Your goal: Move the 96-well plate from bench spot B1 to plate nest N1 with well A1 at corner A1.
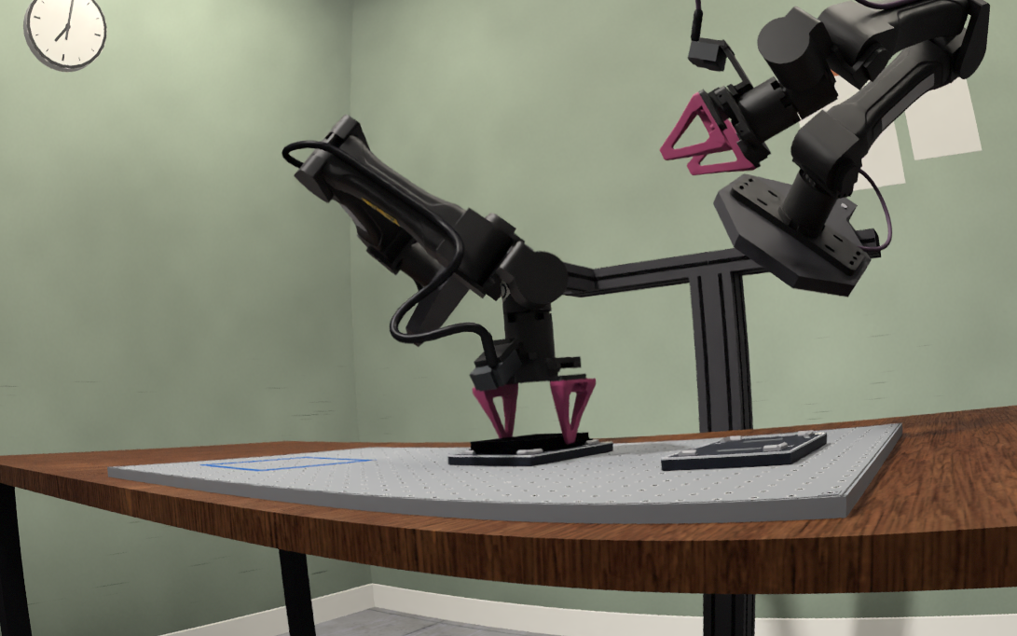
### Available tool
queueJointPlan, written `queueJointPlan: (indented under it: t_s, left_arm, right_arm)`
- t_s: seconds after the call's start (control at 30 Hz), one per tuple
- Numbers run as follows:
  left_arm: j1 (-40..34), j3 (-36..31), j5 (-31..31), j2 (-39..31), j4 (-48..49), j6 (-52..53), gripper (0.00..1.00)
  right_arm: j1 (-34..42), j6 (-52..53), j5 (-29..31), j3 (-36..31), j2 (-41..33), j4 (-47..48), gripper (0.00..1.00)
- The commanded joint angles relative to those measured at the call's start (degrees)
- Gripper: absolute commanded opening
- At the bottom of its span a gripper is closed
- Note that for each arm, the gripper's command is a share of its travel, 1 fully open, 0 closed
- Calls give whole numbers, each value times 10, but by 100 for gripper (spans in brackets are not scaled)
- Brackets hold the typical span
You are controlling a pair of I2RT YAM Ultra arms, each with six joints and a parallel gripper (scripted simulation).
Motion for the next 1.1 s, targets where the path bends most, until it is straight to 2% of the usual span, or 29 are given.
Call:
queueJointPlan:
  t_s: [0.0, 0.4, 0.5, 0.73, 0.8, 0.87, 1.07]
  left_arm:
    - [1, -8, 13, -12, -12, 6, 100]
    - [1, -8, 13, -12, -12, 6, 100]
    - [1, -8, 13, -12, -12, 6, 100]
    - [1, -8, 13, -12, -12, 6, 100]
    - [1, -8, 13, -12, -12, 6, 100]
    - [1, -8, 13, -12, -12, 6, 100]
    - [1, -8, 13, -12, -12, 6, 100]
  right_arm:
    - [11, -8, 8, 2, -3, -11, 100]
    - [35, 31, -6, -13, -32, -49, 100]
    - [41, 39, -9, 8, -41, -58, 100]
    - [109, 124, -27, 10, -105, -164, 100]
    - [109, 124, -27, 10, -105, -164, 100]
    - [130, 155, -33, 21, -121, -214, 100]
    - [133, 177, -29, 17, -98, -248, 100]
